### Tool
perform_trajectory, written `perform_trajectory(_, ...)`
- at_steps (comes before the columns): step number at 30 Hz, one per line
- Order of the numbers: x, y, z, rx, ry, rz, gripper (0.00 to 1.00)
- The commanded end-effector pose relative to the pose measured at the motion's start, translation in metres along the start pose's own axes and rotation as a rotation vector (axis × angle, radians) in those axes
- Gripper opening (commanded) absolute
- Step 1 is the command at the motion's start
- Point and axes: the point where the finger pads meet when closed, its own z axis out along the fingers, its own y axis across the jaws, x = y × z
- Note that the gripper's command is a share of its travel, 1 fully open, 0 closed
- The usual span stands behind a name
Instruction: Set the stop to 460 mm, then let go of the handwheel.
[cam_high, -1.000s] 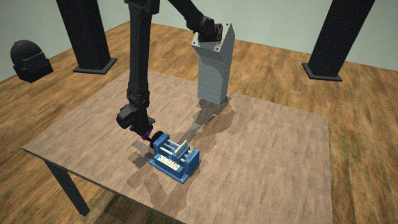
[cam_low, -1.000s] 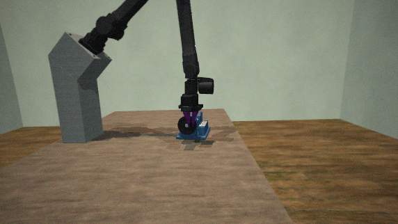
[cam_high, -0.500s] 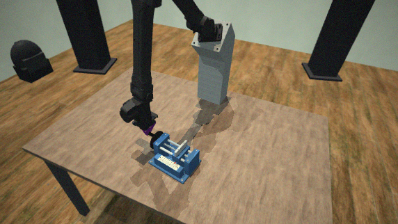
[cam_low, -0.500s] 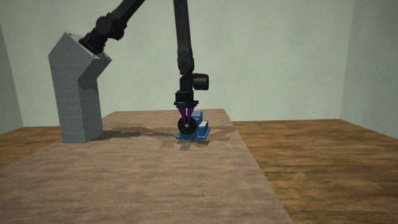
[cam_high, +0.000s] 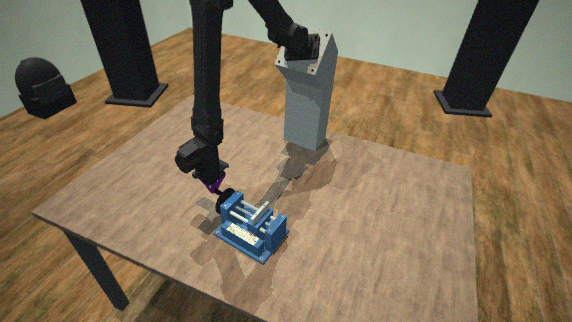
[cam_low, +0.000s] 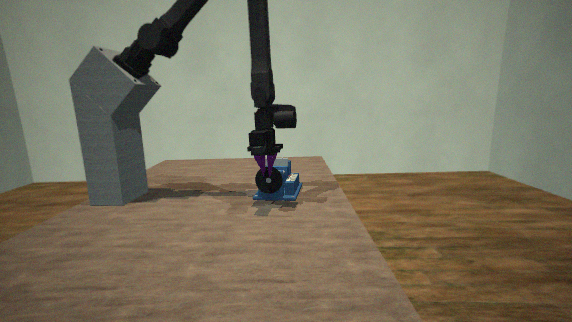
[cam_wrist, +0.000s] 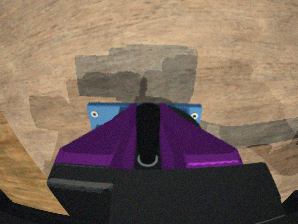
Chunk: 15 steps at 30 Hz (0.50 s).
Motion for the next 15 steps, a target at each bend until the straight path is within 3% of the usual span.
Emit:
perform_trajectory(1, -0.0037, -0.0064, -0.0162, 0.005, -0.003, 0.002, 0.06)
perform_trajectory(15, -0.004, -0.0118, -0.0138, -0.004, -0.004, 0.001, 0.06)
